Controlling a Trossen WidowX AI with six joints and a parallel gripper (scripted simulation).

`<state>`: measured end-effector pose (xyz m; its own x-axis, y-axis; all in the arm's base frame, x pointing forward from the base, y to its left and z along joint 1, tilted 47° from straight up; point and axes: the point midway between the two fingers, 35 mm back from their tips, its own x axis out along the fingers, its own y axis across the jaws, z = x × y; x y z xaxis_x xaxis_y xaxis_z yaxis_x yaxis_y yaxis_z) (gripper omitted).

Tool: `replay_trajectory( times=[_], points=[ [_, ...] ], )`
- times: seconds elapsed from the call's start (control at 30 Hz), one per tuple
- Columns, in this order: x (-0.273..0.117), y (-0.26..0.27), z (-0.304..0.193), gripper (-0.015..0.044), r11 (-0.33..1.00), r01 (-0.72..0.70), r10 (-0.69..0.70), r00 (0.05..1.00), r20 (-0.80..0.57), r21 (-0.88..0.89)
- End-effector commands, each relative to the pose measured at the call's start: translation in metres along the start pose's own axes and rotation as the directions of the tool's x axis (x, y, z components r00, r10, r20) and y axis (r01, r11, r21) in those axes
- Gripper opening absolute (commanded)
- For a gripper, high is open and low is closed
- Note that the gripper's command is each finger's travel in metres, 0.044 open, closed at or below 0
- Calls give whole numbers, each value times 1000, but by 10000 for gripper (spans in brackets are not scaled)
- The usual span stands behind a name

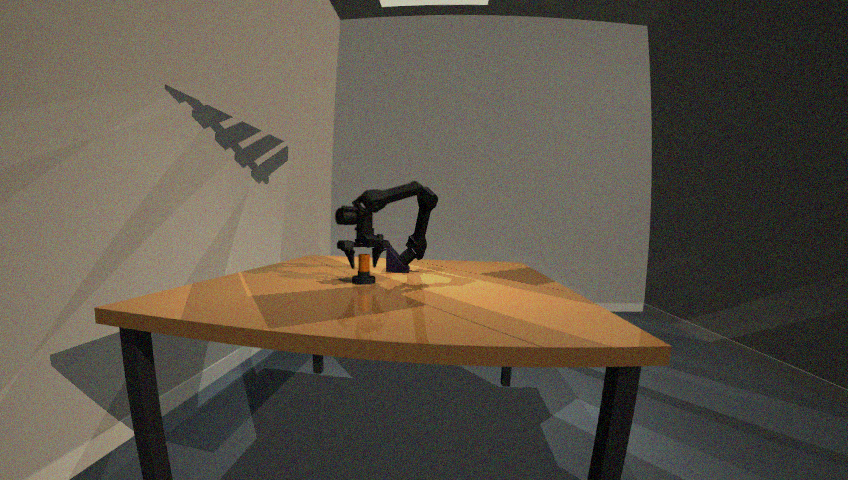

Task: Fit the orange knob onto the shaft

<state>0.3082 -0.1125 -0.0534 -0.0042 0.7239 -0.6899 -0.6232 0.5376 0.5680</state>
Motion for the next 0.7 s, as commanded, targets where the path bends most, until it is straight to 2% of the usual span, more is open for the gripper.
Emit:
replay_trajectory(
  times=[0.0, 0.17, 0.4, 0.67],
  points=[
    [-1, 0, 0, 440, 1000, 1, -1, 1000, 0, 0],
    [-10, -2, 0, 440, 1000, 2, -2, 1000, 2, 11],
    [-95, 0, -2, 440, 995, 4, -6, 1000, 21, 105],
    [-97, -2, 0, 440, 994, 8, -11, 1000, 22, 107]
  ],
)
